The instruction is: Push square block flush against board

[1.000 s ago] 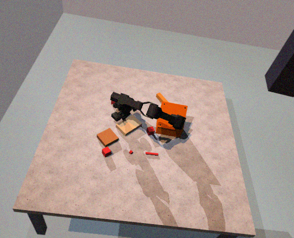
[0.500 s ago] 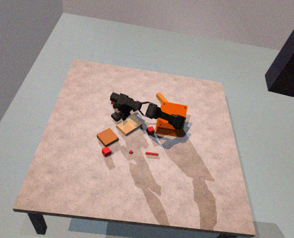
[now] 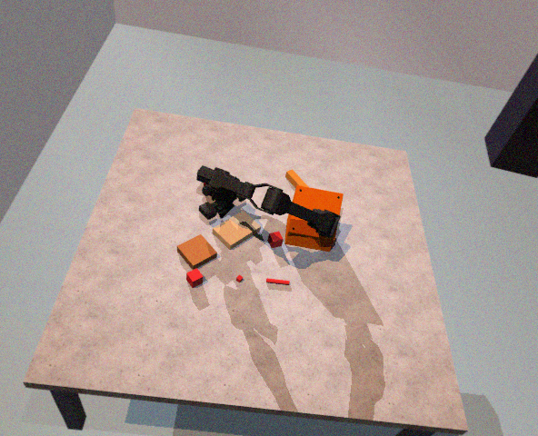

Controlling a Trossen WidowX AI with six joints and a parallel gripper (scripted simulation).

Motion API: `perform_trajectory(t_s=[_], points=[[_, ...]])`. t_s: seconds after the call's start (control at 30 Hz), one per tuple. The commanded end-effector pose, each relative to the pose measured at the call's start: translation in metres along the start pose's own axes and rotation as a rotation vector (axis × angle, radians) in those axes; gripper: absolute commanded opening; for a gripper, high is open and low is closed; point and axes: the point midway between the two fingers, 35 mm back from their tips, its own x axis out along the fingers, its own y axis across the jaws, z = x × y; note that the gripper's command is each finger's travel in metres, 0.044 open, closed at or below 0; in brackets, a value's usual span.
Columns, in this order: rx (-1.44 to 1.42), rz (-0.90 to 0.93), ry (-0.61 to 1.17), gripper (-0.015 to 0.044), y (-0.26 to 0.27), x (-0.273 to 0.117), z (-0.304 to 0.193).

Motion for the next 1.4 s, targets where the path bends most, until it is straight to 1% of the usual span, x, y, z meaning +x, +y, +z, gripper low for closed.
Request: perform_trajectory(t_s=[0.0, 0.3, 0.37, 0.43, 0.47, 0.7, 1.37], points=[[0.000, 0.001, 0.001, 0.0000, -0.002, 0.000, 0.008], [0.000, 0.001, 0.001, 0.0000, -0.002, 0.000, 0.021], [0.000, 0.001, 0.000, 0.0000, 0.000, -0.012, 0.016], [0.000, 0.000, -0.001, 0.0000, 0.000, -0.042, 0.017], [0.000, -0.001, -0.001, 0.0000, 0.000, -0.052, 0.016], [-0.006, -0.001, -0.001, 0.0000, -0.001, -0.055, 0.016], [-0.667, -0.006, 0.000, 0.0000, -0.048, -0.062, -0.034]])
